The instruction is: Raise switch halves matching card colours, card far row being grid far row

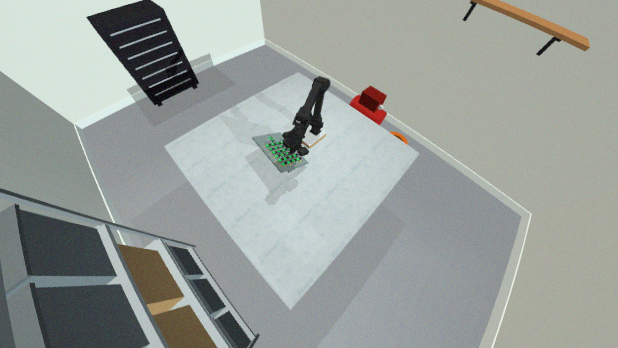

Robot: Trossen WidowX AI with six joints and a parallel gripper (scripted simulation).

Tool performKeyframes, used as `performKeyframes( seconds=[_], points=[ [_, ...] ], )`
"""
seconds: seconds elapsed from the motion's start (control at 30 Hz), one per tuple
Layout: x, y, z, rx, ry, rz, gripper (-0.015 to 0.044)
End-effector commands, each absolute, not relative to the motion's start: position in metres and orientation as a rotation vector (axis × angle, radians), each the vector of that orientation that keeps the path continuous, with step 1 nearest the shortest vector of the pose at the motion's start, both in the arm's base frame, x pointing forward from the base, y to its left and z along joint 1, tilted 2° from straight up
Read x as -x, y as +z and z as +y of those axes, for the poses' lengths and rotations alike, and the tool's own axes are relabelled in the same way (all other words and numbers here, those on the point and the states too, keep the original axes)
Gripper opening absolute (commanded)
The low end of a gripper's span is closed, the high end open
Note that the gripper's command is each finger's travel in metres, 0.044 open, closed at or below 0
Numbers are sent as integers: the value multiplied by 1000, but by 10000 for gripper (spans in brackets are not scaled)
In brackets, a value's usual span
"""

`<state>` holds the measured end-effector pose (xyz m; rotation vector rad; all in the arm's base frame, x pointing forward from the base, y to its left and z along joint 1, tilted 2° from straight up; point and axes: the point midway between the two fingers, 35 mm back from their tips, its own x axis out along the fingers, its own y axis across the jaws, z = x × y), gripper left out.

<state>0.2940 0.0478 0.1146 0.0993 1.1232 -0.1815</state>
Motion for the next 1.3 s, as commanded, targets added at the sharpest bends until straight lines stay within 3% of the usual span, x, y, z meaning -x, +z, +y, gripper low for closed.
performKeyframes(
  seconds=[0.0,1.27],
  points=[
    [-294,108,48,-95,-180,1137,0],
    [-300,95,46,-95,-180,1137,0]
  ],
)
